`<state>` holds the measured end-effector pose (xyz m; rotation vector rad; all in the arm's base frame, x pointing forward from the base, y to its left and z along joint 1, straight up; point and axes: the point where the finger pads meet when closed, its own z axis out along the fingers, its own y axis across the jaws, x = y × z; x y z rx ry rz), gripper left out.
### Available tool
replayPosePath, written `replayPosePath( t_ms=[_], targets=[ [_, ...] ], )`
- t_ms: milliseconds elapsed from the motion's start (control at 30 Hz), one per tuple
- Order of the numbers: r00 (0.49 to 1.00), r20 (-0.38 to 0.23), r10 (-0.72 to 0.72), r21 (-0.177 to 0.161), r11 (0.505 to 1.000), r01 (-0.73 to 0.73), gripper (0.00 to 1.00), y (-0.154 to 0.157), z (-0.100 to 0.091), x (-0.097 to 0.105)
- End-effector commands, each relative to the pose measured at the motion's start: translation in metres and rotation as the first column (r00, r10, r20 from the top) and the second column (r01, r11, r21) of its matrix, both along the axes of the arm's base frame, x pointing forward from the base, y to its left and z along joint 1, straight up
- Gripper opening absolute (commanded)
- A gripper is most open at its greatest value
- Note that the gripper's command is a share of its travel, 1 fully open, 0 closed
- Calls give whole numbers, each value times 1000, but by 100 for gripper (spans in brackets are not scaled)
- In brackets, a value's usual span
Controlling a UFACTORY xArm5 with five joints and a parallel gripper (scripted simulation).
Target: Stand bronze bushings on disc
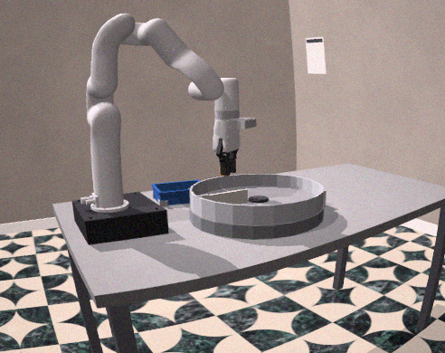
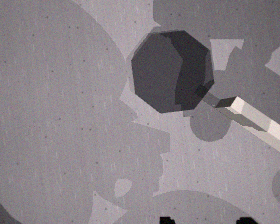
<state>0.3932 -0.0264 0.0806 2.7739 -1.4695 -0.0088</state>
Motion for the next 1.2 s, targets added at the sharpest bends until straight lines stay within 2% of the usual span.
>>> replayPosePath(
  t_ms=[0, 700, 867, 1167],
  targets=[
    [1000, 4, 0, 0, 1000, 0, 0, 0, 1, 1],
    [1000, 4, 0, 0, 1000, 0, 0, 0, -1, 1],
    [1000, 4, 0, 0, 1000, 0, 0, -1, -22, 2],
    [1000, 4, 0, 0, 1000, 0, 0, -1, -23, 2]
  ],
)
